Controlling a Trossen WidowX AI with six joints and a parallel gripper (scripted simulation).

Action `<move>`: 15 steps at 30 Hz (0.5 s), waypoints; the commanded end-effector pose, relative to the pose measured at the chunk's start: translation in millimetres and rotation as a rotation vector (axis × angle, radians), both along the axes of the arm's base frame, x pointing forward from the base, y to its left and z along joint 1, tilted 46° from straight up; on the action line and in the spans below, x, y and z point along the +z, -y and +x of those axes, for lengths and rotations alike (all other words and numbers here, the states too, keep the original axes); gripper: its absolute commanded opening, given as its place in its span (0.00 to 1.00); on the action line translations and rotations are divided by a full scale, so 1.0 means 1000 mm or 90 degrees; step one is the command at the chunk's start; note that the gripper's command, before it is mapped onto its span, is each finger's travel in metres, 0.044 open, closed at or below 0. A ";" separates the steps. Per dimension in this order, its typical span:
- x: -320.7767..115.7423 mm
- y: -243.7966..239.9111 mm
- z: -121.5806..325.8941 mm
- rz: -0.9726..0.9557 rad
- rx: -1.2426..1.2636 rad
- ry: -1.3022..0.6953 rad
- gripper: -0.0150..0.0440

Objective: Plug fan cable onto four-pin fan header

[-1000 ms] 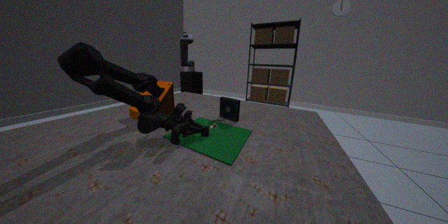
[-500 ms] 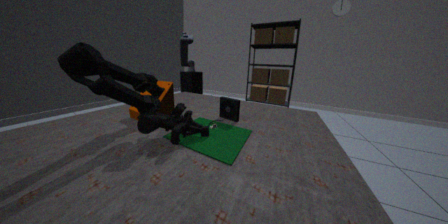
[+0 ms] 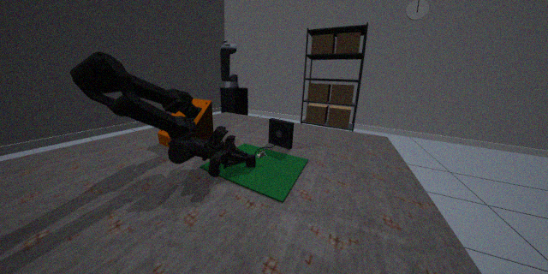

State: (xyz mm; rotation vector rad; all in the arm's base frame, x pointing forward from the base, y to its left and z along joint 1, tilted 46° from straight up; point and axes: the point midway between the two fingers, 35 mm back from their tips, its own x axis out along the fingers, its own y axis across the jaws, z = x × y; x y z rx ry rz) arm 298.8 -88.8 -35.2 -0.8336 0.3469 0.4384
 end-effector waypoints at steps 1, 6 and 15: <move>0.000 0.000 0.000 0.000 0.000 0.000 0.48; 0.000 0.000 0.000 0.000 0.000 0.000 0.49; 0.000 0.000 0.000 0.000 0.000 0.000 0.49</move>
